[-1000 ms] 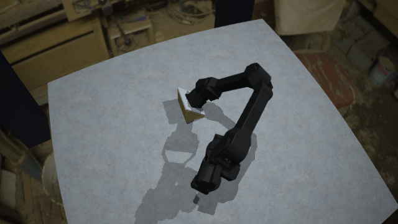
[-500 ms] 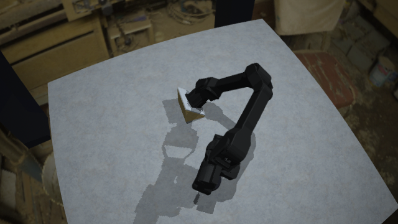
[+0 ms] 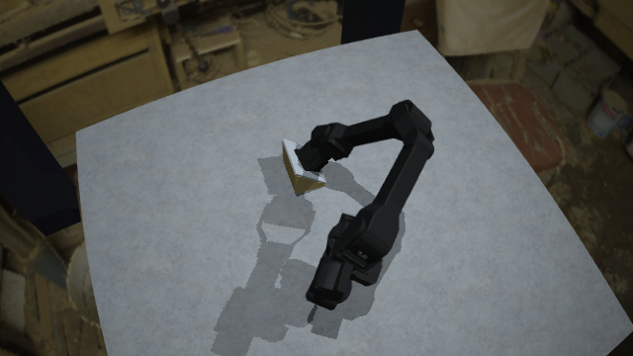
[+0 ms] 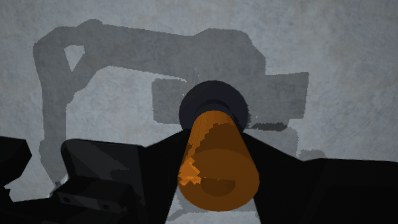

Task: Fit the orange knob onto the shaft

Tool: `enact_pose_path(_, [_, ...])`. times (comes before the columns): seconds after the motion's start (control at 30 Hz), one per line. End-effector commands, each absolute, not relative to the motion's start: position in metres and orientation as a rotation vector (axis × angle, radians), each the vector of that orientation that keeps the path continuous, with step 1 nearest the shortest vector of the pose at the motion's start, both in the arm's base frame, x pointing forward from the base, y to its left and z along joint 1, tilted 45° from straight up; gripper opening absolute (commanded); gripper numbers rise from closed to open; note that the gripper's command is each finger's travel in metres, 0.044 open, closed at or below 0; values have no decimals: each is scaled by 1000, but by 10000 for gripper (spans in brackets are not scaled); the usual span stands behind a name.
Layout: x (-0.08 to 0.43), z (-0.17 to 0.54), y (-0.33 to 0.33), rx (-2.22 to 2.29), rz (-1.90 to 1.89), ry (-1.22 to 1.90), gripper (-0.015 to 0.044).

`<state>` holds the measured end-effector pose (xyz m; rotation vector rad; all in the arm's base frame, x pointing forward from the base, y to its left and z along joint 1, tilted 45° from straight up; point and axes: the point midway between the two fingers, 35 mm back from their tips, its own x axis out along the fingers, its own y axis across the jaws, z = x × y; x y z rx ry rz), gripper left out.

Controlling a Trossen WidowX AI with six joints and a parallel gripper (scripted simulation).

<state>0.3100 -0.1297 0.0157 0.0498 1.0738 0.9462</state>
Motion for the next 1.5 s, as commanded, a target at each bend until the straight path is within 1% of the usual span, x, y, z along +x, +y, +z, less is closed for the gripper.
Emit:
enact_pose_path(0.0, [311,17,-132,46,948,1068,0])
enact_pose_path(0.17, [311,19,-133,25,962,1056,0])
enact_pose_path(0.37, [312,18,-132,-126,1056,964,0])
enact_pose_path(1.47, [311,16,-130,-126,1056,964,0])
